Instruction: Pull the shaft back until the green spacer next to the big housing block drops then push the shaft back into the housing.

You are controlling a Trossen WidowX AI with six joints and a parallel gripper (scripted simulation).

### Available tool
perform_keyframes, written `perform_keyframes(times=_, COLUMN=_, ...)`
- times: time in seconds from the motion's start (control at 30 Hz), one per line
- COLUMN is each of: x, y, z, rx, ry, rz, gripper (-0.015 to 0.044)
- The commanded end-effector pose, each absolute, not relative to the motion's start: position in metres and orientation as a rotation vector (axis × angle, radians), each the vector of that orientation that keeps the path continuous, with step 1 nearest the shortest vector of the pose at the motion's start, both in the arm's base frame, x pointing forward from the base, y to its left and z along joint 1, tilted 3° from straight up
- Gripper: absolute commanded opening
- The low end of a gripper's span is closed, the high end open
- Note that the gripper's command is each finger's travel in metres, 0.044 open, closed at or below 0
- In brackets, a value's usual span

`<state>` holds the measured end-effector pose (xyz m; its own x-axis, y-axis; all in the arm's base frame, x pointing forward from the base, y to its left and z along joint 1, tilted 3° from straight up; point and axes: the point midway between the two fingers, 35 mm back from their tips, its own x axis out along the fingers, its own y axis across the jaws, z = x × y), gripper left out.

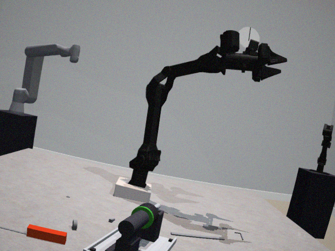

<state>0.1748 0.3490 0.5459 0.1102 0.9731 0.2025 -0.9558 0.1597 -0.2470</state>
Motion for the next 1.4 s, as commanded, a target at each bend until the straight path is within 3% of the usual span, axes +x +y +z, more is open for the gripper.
perform_keyframes(times=0.0, x=0.221, y=0.355, z=0.501, rx=-0.293, ry=-0.317, rz=1.305, gripper=0.0440)
perform_keyframes(times=0.33, x=0.330, y=0.319, z=0.369, rx=-0.996, ry=-0.158, rz=1.122, gripper=0.0440)
perform_keyframes(times=0.6, x=0.380, y=0.252, z=0.266, rx=-1.516, ry=0.028, rz=1.184, gripper=0.0440)
perform_keyframes(times=0.83, x=0.393, y=0.179, z=0.187, rx=-1.878, ry=0.178, rz=1.434, gripper=0.0440)
perform_keyframes(times=1.1, x=0.374, y=0.092, z=0.118, rx=-2.088, ry=0.202, rz=1.963, gripper=0.0440)
perform_keyframes(times=1.37, x=0.368, y=0.085, z=0.112, rx=-2.091, ry=0.187, rz=2.035, gripper=0.0440)
